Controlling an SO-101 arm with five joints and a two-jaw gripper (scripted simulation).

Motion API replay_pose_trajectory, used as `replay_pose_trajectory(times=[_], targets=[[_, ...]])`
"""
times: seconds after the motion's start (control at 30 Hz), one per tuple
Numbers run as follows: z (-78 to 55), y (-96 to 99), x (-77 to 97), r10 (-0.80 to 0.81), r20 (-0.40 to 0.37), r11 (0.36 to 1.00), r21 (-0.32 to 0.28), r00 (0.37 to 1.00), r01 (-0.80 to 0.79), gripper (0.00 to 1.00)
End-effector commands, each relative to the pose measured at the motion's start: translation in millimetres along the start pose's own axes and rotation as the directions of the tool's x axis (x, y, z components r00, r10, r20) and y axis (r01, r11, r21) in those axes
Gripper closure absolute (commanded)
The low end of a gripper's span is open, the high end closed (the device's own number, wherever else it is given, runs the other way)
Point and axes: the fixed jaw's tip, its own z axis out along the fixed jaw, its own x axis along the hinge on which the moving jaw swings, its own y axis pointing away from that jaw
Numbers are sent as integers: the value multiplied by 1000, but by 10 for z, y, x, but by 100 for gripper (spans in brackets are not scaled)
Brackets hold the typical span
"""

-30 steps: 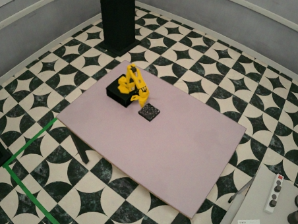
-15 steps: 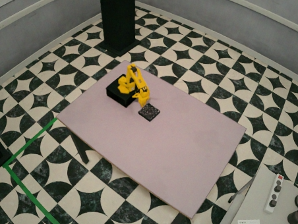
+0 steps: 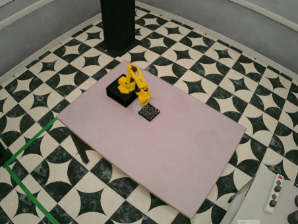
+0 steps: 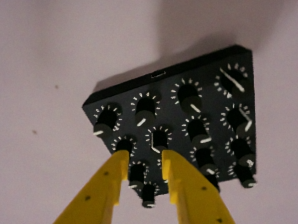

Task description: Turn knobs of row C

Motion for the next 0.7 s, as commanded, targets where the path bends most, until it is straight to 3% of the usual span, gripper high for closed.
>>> replay_pose_trajectory(times=[0.0, 0.3, 0.63, 0.67], targets=[[-11, -31, -15, 141, -13, 990, 7, 990, -141, 91], [-11, -69, -45, 397, -10, 918, 10, 918, -397, 91], [-11, -135, -85, 722, -5, 692, 13, 692, -722, 91], [-11, -135, -85, 722, -5, 692, 13, 692, -722, 91]])
